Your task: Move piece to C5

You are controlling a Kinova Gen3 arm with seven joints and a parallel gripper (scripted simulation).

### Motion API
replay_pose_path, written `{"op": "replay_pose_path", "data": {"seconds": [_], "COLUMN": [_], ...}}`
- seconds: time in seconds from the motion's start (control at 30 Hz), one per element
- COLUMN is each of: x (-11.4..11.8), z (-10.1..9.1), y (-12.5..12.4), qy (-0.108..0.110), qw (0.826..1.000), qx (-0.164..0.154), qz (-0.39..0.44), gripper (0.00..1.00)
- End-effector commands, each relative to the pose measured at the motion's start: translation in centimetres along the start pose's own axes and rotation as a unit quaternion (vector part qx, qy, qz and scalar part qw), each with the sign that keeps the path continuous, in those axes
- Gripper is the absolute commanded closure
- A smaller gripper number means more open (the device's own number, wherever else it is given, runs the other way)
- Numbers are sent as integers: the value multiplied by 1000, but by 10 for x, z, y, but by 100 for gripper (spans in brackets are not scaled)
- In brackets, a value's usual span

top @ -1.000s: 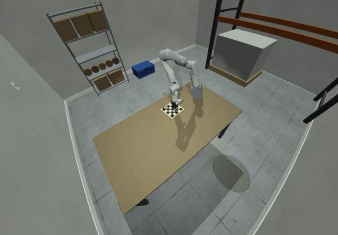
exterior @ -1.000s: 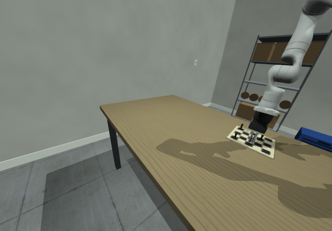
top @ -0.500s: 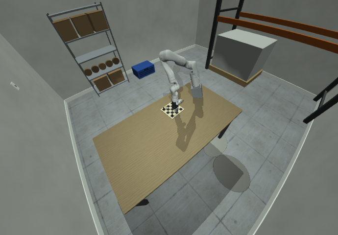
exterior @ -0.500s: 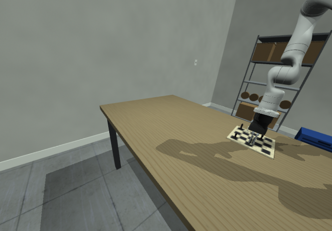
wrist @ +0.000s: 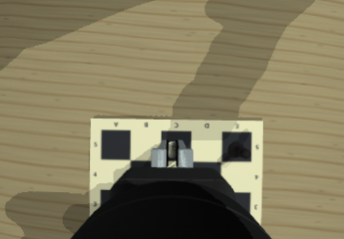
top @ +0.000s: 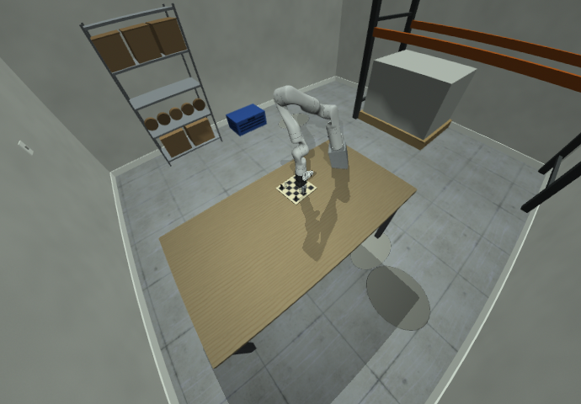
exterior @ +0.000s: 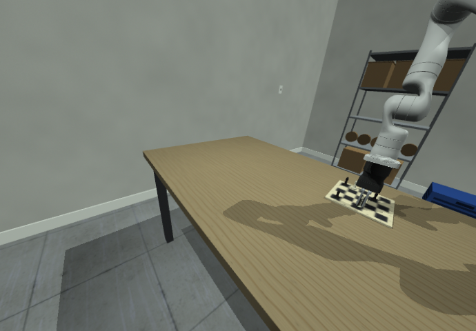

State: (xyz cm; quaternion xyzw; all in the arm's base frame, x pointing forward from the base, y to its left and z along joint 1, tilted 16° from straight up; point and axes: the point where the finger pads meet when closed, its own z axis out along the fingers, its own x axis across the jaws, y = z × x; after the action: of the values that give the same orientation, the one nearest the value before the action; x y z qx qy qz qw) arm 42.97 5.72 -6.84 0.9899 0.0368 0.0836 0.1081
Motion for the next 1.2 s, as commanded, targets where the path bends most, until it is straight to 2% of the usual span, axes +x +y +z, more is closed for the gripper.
{"op": "replay_pose_path", "data": {"seconds": [0.0, 1.17], "x": [3, 8], "z": [0, 0], "y": [-2, -5], "qy": [3, 4], "qw": [1000, 1000], "qx": [1, 2], "qz": [2, 3], "gripper": [100, 100]}}
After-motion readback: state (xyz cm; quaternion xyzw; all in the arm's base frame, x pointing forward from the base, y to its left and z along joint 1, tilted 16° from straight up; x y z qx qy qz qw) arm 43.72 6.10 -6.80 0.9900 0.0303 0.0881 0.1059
